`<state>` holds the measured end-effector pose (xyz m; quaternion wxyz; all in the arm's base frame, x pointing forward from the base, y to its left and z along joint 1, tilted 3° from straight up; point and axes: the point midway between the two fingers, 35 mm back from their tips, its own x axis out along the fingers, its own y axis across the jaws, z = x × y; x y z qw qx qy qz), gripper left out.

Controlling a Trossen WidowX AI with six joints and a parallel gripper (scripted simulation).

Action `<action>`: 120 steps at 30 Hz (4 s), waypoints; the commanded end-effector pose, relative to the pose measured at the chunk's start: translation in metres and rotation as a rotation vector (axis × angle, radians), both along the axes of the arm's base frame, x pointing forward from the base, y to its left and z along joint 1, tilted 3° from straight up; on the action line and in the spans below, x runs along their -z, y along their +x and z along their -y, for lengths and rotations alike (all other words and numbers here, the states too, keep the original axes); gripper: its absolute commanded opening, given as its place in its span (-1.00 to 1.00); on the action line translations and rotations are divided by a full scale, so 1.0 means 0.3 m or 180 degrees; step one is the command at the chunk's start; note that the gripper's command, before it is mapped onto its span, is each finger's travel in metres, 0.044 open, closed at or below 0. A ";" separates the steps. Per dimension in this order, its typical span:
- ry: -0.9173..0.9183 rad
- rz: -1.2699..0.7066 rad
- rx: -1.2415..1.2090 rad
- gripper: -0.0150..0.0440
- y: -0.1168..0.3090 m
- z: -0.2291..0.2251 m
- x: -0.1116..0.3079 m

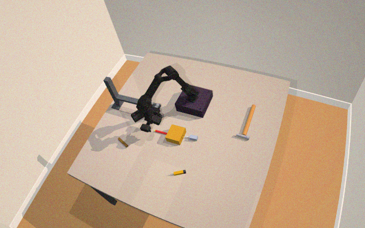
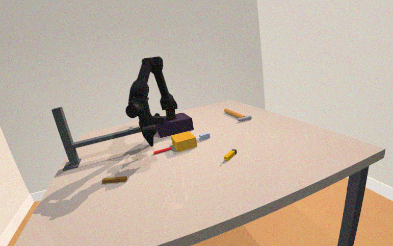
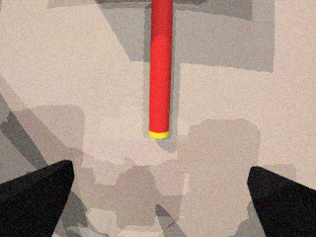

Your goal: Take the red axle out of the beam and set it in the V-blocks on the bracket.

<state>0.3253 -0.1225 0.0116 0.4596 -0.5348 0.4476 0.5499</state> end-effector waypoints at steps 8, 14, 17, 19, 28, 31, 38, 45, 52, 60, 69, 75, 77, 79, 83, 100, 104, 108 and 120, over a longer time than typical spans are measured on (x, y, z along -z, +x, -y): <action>0.0012 -0.0028 -0.0066 1.00 -0.031 -0.153 -0.025; 0.0012 -0.0027 -0.0066 1.00 -0.029 -0.153 0.002; 0.0012 -0.0027 -0.0066 1.00 -0.029 -0.153 0.019; 0.0012 -0.0027 -0.0066 1.00 -0.028 -0.153 0.030; 0.0012 -0.0028 -0.0066 1.00 -0.028 -0.154 0.079; 0.0012 -0.0028 -0.0066 1.00 -0.028 -0.155 0.096; 0.0012 -0.0028 -0.0066 1.00 -0.030 -0.156 0.133; 0.0012 -0.0028 -0.0066 1.00 -0.033 -0.158 0.171; 0.0013 -0.0029 -0.0066 1.00 -0.036 -0.160 0.194; 0.0001 -0.0022 -0.0078 0.82 -0.033 -0.157 0.190; 0.0001 -0.0022 -0.0078 0.02 -0.033 -0.157 0.190; 0.0001 -0.0022 -0.0078 -0.38 -0.033 -0.157 0.190; 0.0001 -0.0022 -0.0078 -0.43 -0.033 -0.157 0.190; 0.0001 -0.0022 -0.0078 -0.47 -0.033 -0.157 0.190; 0.0001 -0.0022 -0.0078 -0.49 -0.030 -0.156 0.178; 0.0008 -0.0023 -0.0067 -0.49 0.013 -0.135 -0.167; 0.0009 -0.0024 -0.0058 -0.49 0.015 -0.132 -0.239; 0.0010 -0.0024 -0.0047 -0.49 0.018 -0.129 -0.263; -0.0005 -0.0029 -0.0036 -0.49 -0.096 0.022 -0.266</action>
